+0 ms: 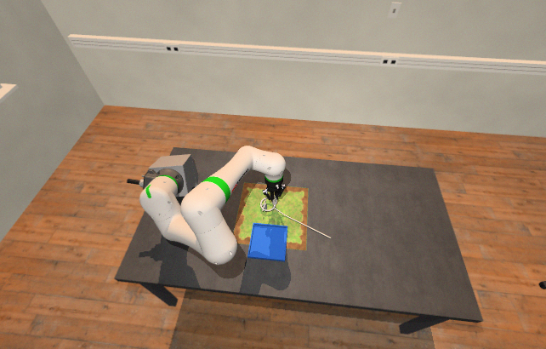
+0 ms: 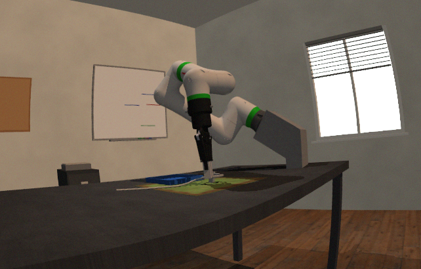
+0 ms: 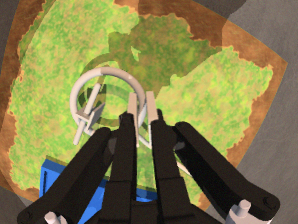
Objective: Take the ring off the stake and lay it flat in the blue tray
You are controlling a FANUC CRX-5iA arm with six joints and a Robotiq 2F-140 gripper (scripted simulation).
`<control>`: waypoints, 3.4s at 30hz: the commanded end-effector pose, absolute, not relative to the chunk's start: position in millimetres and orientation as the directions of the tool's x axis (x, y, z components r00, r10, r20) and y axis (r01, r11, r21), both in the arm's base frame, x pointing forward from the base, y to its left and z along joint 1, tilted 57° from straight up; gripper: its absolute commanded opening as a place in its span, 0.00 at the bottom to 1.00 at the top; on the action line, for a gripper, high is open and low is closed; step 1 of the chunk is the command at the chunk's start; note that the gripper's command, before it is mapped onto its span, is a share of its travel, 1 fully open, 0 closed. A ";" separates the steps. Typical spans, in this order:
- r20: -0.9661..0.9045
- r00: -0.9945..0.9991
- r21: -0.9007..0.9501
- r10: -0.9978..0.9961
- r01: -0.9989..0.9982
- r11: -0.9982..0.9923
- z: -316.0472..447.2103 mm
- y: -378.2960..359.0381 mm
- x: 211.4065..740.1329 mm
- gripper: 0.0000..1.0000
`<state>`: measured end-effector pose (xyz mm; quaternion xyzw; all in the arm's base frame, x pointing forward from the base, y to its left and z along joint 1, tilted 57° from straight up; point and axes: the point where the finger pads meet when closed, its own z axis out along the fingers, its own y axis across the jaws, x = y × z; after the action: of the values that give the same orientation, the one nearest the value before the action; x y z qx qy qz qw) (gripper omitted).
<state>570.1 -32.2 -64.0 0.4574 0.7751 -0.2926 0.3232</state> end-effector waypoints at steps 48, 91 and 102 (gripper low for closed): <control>-0.636 -0.420 -0.081 0.647 0.870 0.486 -45.4 -30.8 565.7 0.10; -0.637 -0.420 -0.081 0.646 0.871 0.485 -28.8 -40.1 559.4 0.10; -0.637 -0.420 -0.081 0.646 0.871 0.485 -23.7 -36.7 557.8 0.10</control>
<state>557.5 -38.5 -24.7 0.4645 0.8169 -0.2056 0.2732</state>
